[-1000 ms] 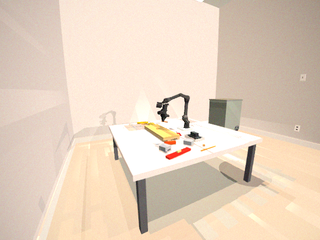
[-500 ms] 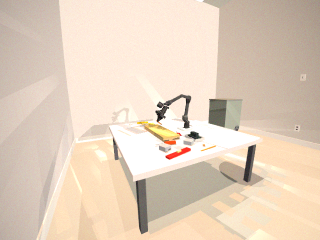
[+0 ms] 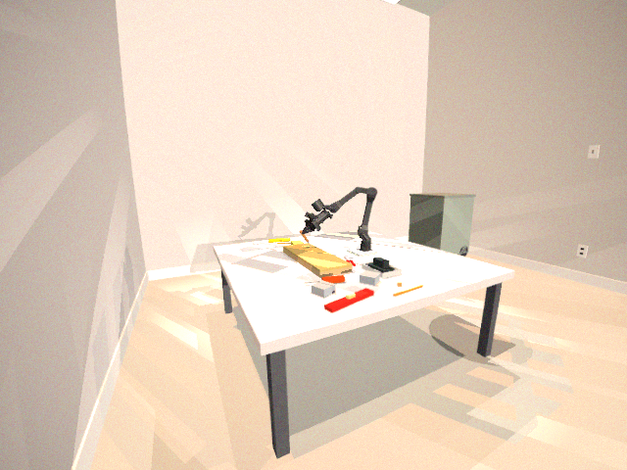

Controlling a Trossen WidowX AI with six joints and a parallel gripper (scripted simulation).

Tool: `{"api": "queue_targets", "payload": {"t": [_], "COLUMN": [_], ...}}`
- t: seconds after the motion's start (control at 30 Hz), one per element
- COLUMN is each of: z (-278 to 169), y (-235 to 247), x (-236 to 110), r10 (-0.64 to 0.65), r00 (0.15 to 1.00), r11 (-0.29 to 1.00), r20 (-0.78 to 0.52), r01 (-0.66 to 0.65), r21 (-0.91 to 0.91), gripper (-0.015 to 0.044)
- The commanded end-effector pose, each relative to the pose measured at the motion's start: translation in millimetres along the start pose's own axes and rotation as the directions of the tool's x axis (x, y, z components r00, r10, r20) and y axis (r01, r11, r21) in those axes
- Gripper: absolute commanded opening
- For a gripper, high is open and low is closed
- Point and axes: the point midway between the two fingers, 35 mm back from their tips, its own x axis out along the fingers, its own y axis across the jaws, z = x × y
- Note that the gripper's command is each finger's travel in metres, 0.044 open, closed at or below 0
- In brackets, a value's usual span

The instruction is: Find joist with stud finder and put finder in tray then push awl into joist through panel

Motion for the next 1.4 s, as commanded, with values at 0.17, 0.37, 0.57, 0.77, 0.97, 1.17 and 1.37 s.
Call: {"api": "queue_targets", "payload": {"t": [0.17,0.37,0.57,0.77,0.97,1.17,1.37], "z": [20.3,28.8,34.5,35.4,34.7,32.1,29.3], "y": [0.1,2.5,7.3,8.9,8.8,8.4,8.0], "x": [-11.9,-23.8,-39.7,-44.1,-43.4,-41.2,-38.8], "r10": [0.039,0.072,0.111,0.122,0.122,0.122,0.122], "r00": [0.974,0.934,0.88,0.865,0.865,0.865,0.865], "r11": [0.999,0.997,0.992,0.99,0.99,0.99,0.99], "r20": [0.223,0.35,0.462,0.486,0.486,0.486,0.486], "r01": [-0.035,-0.055,-0.069,-0.071,-0.071,-0.071,-0.071], "r21": [-0.021,-0.056,-0.106,-0.12,-0.12,-0.12,-0.12], "gripper": [0.0,0.0,0.0,0.0,0.0,0.0,0.0]}}
